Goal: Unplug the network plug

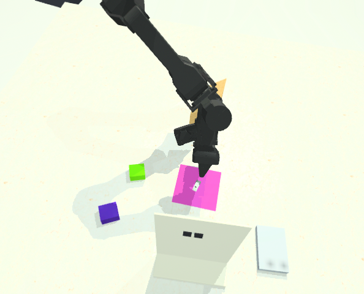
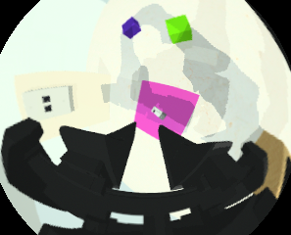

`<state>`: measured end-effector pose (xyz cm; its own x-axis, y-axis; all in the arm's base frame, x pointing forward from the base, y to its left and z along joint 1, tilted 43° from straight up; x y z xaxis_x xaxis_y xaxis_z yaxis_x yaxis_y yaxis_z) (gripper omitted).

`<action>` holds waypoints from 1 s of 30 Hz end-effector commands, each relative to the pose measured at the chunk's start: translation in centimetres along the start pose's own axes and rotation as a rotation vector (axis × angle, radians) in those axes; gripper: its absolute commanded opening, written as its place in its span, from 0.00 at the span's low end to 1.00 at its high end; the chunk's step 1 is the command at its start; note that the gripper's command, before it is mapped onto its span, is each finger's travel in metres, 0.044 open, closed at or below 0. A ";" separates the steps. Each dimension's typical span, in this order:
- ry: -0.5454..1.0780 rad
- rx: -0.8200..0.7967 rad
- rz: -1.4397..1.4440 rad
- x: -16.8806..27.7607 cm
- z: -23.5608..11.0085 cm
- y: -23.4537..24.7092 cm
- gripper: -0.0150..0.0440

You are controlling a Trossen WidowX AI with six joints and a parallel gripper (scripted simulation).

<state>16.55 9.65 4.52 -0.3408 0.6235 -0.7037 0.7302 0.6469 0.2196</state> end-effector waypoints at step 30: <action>-0.004 -0.007 0.012 -0.4 -3.5 2.3 0.52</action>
Point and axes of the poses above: the point midway between the two fingers, 35 mm back from their tips, its own z axis out along the fingers, its own y axis across the jaws, x = y × z, the point moved 10 cm from there along -z, back along the fingers, and after that the axes turned 9 degrees about -z, right-handed, at the moved point
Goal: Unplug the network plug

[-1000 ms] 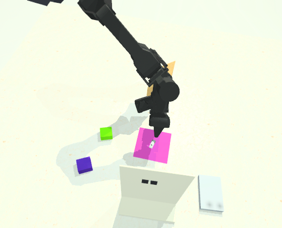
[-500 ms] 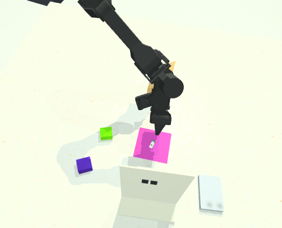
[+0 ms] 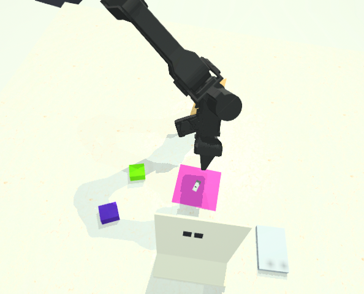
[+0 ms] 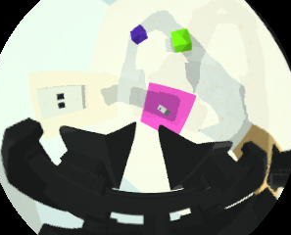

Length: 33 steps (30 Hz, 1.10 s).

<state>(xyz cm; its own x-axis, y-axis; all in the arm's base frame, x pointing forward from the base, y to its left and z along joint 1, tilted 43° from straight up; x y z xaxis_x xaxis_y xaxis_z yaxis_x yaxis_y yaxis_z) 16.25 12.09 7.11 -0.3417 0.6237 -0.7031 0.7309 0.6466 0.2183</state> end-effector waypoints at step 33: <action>-0.001 -0.003 0.004 -0.6 -5.1 3.5 0.52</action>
Point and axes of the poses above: the point midway between the two fingers, 35 mm back from their tips, its own z axis out along the fingers, its own y axis across the jaws, x = y × z, the point moved 10 cm from there along -z, back along the fingers, and after that the axes turned 9 degrees about -z, right-handed, at the moved point
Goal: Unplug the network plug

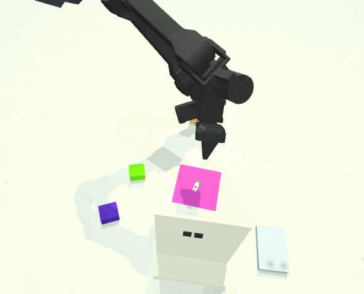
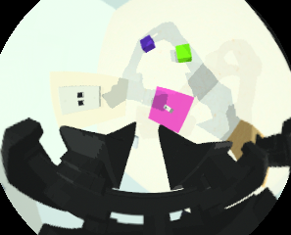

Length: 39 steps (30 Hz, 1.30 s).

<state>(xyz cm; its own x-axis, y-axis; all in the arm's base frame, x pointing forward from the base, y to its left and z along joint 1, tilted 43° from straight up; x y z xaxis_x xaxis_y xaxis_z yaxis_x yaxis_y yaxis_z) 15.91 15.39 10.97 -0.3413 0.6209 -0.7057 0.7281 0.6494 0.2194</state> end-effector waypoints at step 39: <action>-0.004 -0.006 0.013 -0.9 -6.9 4.1 1.00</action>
Point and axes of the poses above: the point midway between the two fingers, 35 mm back from their tips, its own z axis out along the fingers, its own y axis across the jaws, x = y × z, the point moved 10 cm from there along -z, back along the fingers, and after that the axes turned 9 degrees about -z, right-handed, at the moved point
